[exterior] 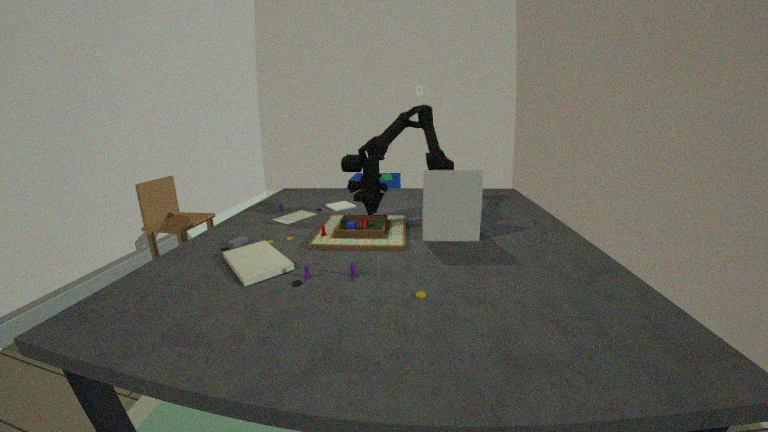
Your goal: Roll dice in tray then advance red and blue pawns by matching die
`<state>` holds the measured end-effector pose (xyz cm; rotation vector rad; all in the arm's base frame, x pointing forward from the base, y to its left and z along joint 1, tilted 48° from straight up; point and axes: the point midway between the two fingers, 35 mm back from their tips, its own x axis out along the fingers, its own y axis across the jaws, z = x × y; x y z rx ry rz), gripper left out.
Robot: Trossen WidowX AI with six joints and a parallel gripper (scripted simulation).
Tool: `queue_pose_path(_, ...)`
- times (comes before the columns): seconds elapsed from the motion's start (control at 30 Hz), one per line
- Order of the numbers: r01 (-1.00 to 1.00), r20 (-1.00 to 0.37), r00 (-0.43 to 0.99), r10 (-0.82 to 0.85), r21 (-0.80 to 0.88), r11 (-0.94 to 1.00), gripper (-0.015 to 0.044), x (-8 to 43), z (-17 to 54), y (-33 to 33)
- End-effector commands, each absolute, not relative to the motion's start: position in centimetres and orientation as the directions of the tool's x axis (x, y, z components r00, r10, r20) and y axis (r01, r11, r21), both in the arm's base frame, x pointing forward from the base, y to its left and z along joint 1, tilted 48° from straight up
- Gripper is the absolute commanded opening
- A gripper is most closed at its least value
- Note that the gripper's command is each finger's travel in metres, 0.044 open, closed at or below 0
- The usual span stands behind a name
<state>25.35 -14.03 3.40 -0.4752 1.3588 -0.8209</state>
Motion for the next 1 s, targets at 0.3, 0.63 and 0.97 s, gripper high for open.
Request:
queue_pose_path(0.3,0.229,-0.666,0.001,-0.746,-0.726,0.648,0.044,25.4,6.6,-10.0)
queue_pose_path(0.63,0.069,-0.705,0.001,-0.709,-0.708,0.703,0.044,20.5,3.8,0.5)
queue_pose_path(0.97,0.036,-0.692,0.007,-0.722,-0.721,0.692,0.044,18.7,3.8,2.5)
